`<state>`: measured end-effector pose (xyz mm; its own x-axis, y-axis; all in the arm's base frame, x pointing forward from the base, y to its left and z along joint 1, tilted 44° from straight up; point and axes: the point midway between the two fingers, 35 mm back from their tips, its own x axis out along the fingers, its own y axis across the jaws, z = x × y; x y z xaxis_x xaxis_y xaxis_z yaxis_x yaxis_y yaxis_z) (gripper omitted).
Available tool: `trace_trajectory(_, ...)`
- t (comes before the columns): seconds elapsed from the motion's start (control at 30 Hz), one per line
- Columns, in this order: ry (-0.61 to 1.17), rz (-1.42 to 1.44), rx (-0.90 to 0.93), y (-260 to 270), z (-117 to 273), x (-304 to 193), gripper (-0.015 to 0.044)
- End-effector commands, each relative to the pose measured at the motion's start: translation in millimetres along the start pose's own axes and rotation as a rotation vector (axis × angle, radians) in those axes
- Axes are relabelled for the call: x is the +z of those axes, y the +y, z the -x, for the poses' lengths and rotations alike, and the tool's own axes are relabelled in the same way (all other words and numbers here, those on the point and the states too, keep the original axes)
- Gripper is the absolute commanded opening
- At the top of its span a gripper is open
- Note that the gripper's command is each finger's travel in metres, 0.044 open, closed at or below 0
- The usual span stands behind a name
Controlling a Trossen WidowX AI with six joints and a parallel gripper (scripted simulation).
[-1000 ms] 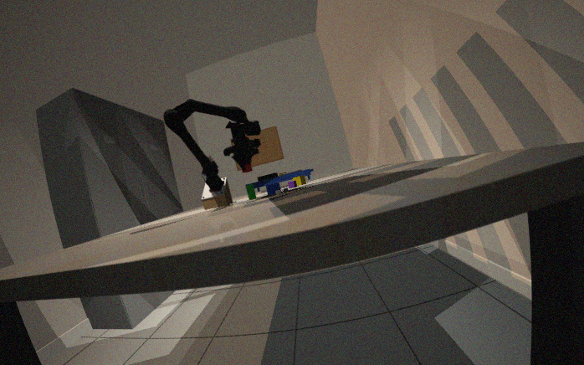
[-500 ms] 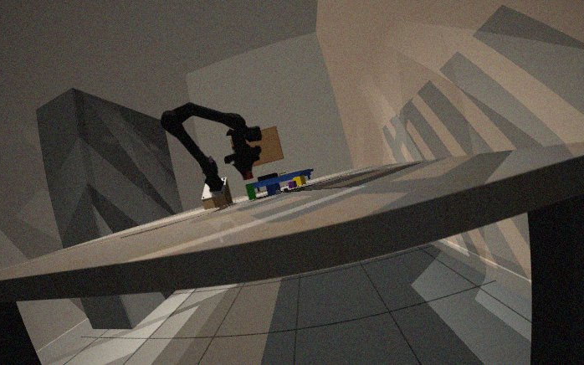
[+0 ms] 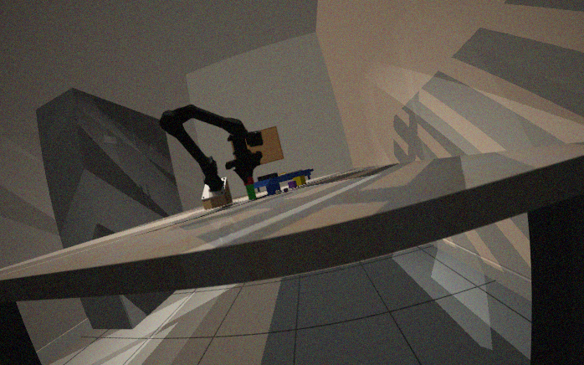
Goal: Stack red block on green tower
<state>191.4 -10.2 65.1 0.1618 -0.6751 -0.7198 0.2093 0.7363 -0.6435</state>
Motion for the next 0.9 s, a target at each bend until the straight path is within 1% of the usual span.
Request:
trace_trajectory(0.0,-0.002,0.005,-0.003,-0.5,-0.9,-0.5,0.0000)
trace_trajectory(0.6,-0.002,0.005,-0.003,-0.4,0.3,-0.4,0.0000)
trace_trajectory(0.87,0.001,0.003,-0.001,0.0,-1.1,-0.7,0.0210)
